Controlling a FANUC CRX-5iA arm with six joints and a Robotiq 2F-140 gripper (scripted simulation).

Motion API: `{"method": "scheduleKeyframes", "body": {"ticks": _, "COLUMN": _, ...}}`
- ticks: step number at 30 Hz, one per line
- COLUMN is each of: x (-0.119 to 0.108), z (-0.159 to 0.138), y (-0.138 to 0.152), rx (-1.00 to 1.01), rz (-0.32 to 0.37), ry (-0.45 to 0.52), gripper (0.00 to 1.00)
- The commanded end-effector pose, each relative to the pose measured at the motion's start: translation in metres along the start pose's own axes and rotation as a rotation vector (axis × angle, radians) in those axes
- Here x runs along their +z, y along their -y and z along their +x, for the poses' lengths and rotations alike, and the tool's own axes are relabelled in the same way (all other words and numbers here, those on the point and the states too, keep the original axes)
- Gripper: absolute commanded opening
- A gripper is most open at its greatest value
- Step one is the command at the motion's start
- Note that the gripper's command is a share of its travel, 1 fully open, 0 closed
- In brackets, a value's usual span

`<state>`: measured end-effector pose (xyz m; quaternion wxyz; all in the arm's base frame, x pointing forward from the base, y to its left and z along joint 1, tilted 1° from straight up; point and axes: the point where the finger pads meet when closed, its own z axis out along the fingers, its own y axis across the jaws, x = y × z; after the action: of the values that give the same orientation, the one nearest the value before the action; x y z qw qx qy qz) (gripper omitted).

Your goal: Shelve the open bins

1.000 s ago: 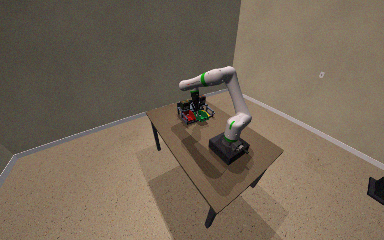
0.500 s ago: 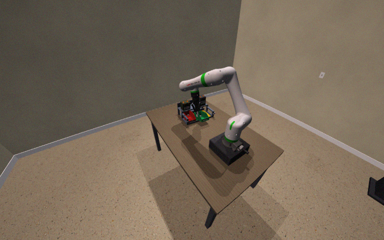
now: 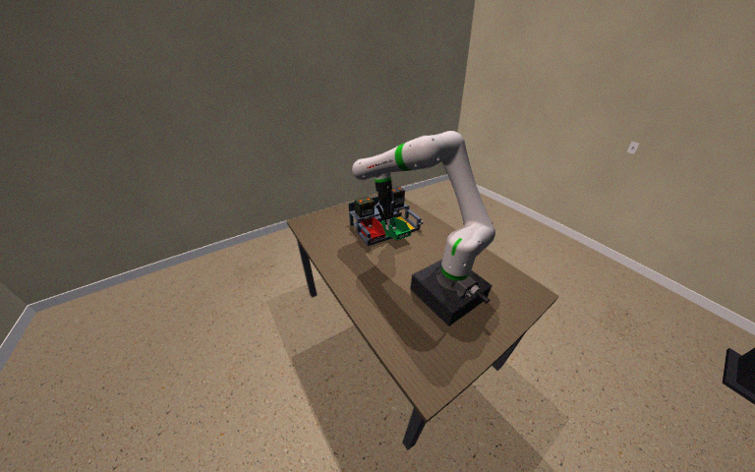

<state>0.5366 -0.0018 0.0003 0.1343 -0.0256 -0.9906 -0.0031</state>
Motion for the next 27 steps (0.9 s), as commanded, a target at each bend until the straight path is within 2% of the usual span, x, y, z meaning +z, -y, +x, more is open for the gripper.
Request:
{"method": "scheduleKeyframes", "body": {"ticks": 1, "x": -0.0003, "z": -0.0001, "y": 0.0, "rx": 0.0, "rz": 0.0, "ry": 0.001, "gripper": 0.0}}
{"method": "scheduleKeyframes", "body": {"ticks": 27, "x": -0.0006, "z": -0.0075, "y": 0.0, "rx": 0.0, "rz": 0.0, "ry": 0.027, "gripper": 0.0}}
